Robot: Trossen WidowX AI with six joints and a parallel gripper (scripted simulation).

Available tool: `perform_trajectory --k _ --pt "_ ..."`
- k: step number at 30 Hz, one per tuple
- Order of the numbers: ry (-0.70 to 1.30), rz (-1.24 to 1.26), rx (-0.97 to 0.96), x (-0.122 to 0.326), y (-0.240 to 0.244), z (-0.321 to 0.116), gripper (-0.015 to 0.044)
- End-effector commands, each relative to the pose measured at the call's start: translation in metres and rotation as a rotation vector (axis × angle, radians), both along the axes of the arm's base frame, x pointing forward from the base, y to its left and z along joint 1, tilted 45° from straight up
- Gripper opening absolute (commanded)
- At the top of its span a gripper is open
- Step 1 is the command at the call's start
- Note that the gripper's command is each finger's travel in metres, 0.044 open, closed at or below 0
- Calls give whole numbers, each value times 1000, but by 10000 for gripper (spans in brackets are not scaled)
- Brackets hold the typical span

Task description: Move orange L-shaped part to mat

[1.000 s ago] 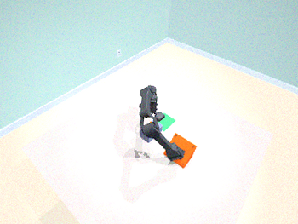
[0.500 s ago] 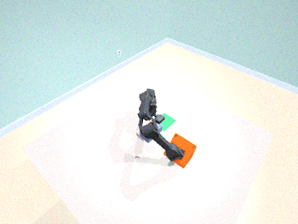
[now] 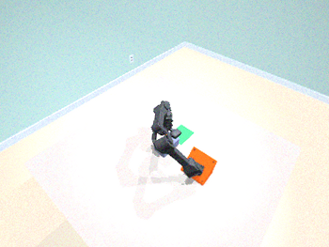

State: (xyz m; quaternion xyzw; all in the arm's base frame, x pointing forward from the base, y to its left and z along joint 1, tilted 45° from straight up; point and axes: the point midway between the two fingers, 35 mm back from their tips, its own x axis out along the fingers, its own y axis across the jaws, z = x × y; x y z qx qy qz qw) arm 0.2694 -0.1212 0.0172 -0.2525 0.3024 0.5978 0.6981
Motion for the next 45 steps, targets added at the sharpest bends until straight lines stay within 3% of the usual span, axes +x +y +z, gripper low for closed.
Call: perform_trajectory --k 1,14,19,29,32,45 --pt "7 -6 7 -1 6 -5 280" --pt "6 -5 9 0 18 -17 280" --pt "0 1 2 1 15 -15 149" --pt "0 1 2 1 15 -15 82" --pt "0 1 2 1 15 -15 3" --pt "3 -2 5 0 9 -8 0"
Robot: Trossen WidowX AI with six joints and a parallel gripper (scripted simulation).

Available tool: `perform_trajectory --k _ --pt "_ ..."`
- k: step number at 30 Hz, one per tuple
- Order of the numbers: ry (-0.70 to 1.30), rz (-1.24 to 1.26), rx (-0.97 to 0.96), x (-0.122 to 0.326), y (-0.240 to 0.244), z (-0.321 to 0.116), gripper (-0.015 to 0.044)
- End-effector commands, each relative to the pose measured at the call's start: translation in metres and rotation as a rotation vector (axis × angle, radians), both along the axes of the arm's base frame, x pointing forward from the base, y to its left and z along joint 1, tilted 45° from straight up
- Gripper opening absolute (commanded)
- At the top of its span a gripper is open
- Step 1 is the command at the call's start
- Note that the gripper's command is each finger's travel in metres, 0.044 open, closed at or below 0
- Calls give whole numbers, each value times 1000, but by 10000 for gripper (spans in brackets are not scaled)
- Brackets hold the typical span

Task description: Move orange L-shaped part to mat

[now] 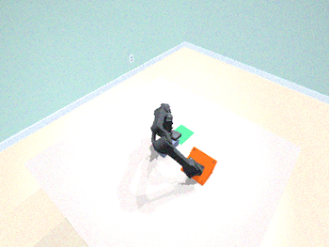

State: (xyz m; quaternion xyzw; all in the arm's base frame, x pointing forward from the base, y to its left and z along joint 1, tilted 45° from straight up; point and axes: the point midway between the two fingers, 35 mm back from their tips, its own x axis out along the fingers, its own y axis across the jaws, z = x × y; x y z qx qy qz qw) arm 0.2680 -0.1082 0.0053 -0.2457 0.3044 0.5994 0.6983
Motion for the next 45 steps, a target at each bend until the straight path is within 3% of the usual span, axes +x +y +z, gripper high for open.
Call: perform_trajectory --k 1,45 --pt "-8 1 -3 1 -5 5 0" --pt "-3 -2 -2 -7 -54 56 0"
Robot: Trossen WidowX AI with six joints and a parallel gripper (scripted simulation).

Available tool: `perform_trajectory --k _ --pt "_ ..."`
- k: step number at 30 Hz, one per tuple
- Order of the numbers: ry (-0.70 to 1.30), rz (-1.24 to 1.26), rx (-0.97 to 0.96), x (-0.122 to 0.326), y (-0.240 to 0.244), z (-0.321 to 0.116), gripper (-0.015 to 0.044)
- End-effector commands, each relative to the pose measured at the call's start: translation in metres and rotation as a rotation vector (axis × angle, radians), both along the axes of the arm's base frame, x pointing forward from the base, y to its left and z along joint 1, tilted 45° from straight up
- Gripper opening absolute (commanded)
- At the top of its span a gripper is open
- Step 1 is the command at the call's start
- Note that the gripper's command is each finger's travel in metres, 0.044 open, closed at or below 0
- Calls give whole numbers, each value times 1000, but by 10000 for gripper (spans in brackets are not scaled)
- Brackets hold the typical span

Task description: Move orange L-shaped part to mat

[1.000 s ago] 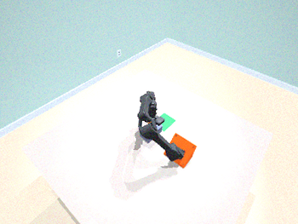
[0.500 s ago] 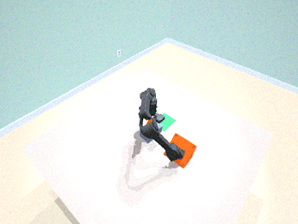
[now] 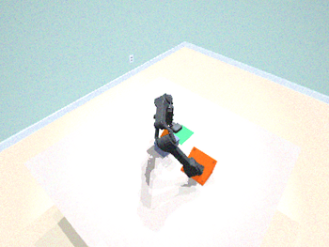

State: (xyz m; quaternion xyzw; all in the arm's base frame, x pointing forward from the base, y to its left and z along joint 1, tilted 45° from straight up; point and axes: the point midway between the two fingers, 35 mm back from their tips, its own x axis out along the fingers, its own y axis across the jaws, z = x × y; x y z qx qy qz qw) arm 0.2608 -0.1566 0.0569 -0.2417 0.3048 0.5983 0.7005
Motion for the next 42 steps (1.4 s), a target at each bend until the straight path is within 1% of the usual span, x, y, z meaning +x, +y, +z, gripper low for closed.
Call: perform_trajectory --k 1,14,42 --pt "-6 4 -7 0 -6 5 0" --pt "-6 4 -8 -2 -14 5 0" --pt "-6 4 -16 -30 -98 -81 0"
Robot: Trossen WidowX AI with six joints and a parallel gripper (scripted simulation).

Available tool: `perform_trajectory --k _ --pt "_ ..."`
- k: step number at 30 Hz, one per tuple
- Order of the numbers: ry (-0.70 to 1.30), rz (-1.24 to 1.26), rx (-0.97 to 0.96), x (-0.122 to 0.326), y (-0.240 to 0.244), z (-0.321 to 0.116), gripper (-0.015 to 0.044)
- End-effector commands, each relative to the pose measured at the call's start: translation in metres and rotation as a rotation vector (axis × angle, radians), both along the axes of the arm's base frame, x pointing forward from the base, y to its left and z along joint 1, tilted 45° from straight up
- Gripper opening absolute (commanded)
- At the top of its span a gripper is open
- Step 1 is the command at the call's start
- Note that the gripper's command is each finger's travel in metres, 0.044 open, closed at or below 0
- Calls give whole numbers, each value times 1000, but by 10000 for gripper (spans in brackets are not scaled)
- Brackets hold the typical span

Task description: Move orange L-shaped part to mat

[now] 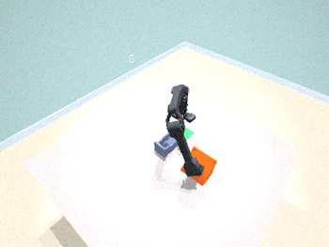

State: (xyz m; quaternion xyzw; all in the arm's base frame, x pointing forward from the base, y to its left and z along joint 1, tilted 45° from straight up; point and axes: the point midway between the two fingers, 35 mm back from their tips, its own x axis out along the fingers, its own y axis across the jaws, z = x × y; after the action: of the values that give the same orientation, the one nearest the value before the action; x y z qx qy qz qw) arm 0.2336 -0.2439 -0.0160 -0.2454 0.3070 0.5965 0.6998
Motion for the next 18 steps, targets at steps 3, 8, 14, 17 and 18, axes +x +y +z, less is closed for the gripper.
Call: perform_trajectory --k 3,8,14,17,18 --pt "-5 5 -8 -5 -21 -18 0" --pt "-5 5 -10 -10 -35 -31 0" --pt "-5 5 -10 -10 -36 -34 0" --pt "-5 5 -10 -10 -33 -37 0" --pt "-5 5 -10 -9 -32 -38 0"
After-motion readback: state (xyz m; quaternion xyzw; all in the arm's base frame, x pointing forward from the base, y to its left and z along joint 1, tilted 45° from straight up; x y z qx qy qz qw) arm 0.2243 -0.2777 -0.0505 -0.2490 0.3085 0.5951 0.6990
